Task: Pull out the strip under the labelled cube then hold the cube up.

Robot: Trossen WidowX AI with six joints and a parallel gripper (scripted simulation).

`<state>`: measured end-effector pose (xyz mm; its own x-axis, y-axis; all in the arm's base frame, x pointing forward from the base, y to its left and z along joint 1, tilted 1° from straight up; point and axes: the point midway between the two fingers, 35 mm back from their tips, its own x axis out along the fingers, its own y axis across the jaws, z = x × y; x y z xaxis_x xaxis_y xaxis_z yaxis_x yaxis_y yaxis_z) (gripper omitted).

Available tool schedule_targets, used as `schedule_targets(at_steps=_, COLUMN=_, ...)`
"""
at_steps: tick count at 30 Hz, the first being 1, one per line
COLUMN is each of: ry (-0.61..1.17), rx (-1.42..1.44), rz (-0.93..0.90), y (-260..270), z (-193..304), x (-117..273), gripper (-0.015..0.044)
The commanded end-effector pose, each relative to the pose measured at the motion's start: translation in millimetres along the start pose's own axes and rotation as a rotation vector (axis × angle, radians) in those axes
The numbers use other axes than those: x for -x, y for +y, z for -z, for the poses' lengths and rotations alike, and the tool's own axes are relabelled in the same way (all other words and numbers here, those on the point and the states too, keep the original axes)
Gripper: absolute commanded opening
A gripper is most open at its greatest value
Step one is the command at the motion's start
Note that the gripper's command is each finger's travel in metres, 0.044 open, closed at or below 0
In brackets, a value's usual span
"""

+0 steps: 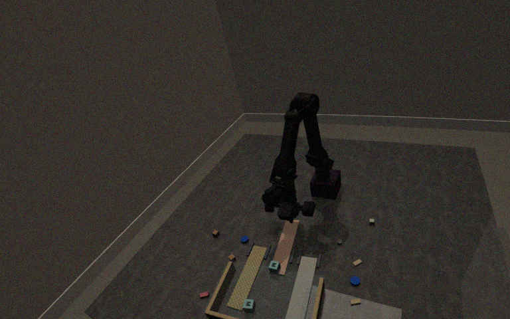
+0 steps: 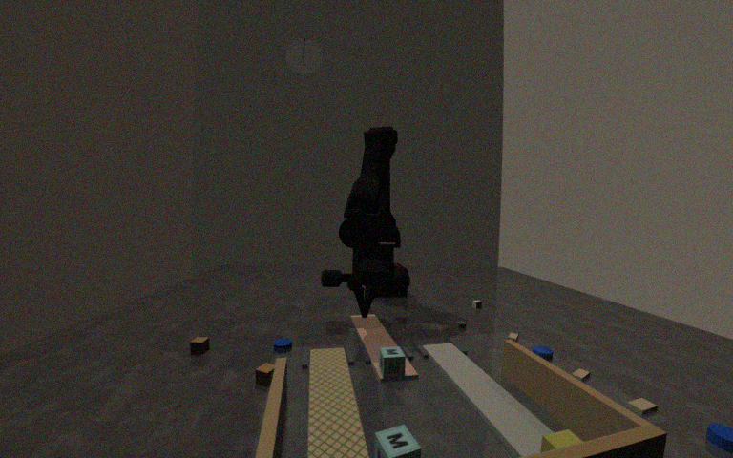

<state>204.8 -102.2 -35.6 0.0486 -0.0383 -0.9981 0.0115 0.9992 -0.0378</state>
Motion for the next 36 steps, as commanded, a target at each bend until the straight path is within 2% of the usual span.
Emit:
schedule_targets(at_steps=1, ry=0.042, rx=0.0, rz=-0.014, y=4, z=18, x=-6, gripper=0.0)
schedule_targets(at_steps=36, ry=0.044, rx=0.0, rz=-0.013, y=4, z=44, x=-5, gripper=0.0)
